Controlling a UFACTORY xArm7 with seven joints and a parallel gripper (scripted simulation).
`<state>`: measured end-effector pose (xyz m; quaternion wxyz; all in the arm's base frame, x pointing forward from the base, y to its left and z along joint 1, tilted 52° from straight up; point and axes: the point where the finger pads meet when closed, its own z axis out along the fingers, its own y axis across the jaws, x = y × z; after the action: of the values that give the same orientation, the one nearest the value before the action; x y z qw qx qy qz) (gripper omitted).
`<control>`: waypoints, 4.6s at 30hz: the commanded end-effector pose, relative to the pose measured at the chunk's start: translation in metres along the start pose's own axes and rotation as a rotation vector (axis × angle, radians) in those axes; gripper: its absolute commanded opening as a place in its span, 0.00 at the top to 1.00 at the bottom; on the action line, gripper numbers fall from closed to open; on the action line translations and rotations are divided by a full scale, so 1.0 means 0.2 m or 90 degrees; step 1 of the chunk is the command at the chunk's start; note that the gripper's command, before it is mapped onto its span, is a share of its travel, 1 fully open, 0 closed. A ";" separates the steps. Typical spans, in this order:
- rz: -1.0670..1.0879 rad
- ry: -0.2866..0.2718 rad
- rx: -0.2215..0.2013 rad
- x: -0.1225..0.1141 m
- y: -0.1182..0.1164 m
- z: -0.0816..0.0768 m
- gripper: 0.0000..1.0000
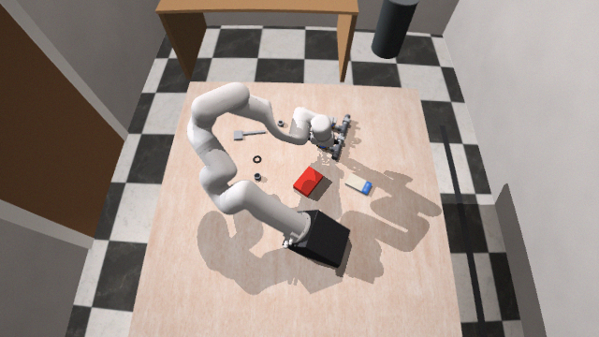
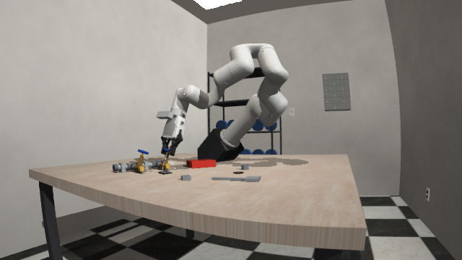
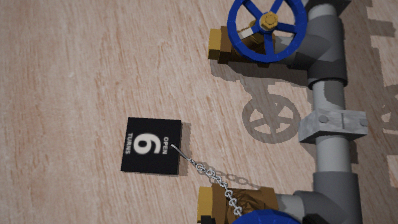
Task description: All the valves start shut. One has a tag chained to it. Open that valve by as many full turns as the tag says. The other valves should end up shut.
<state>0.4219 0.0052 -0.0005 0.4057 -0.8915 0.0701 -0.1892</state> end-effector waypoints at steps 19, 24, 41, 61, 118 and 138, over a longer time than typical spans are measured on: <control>-0.674 0.007 -0.007 0.01 0.01 -0.01 1.00; -0.835 0.009 -0.008 0.01 0.01 -0.01 1.00; -1.080 0.023 -0.012 0.01 0.01 -0.01 1.00; -1.081 0.023 -0.012 0.01 0.01 -0.01 0.00; 0.091 0.045 0.011 0.01 0.01 -0.01 0.00; 0.647 0.036 0.026 0.01 0.01 -0.01 0.00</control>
<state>0.4218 0.0051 -0.0005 0.4677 -0.7674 0.4360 -0.0470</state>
